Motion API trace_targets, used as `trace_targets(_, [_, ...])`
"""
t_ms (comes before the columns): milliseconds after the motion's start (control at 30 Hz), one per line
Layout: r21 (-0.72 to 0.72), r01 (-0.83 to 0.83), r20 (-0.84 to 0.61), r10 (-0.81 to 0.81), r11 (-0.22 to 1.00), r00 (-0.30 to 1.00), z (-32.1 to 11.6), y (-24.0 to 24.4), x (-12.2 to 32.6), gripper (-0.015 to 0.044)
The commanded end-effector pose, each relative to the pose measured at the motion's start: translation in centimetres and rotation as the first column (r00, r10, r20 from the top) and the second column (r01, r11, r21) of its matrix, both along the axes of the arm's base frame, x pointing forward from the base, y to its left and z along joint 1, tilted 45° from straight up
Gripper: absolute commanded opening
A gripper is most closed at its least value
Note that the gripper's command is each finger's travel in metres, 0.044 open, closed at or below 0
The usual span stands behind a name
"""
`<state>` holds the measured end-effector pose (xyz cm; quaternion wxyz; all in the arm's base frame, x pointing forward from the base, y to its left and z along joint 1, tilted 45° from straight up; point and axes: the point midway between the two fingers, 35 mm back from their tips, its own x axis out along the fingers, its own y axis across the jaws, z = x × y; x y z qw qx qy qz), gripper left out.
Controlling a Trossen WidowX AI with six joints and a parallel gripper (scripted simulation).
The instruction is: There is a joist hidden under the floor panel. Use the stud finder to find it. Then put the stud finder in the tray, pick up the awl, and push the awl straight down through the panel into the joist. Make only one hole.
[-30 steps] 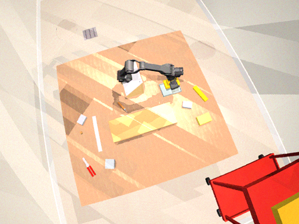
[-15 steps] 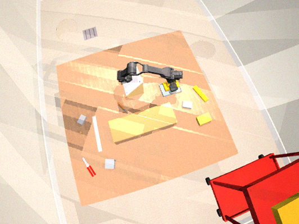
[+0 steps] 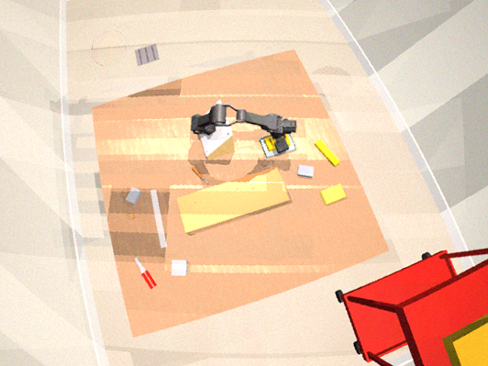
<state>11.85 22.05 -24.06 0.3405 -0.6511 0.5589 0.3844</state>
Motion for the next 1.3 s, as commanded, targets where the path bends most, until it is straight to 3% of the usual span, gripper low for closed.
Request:
trace_targets(0, [0.013,-0.006,0.007,0.006,1.0,1.0,-0.2,0.1,0.3,0.0])
trace_targets(333, [0.013,-0.006,0.008,0.006,1.0,1.0,-1.2,-0.9,0.4,0.0])
trace_targets(733, [0.004,0.0,0.002,0.0,1.0,1.0,-1.0,-0.9,0.2,0.0315])
trace_targets(900, [0.006,-0.001,0.001,0.001,1.0,1.0,1.5,1.9,-0.1,0.044])
trace_targets(1033, [0.006,-0.001,-0.001,0.001,1.0,1.0,5.7,5.5,-0.9,0.044])
trace_targets(1167, [0.015,0.008,0.012,-0.009,1.0,1.0,5.0,4.9,-0.4,0.044])
trace_targets(1267, [0.079,0.237,0.131,-0.246,0.968,0.961,7.9,4.2,2.5,0.044])
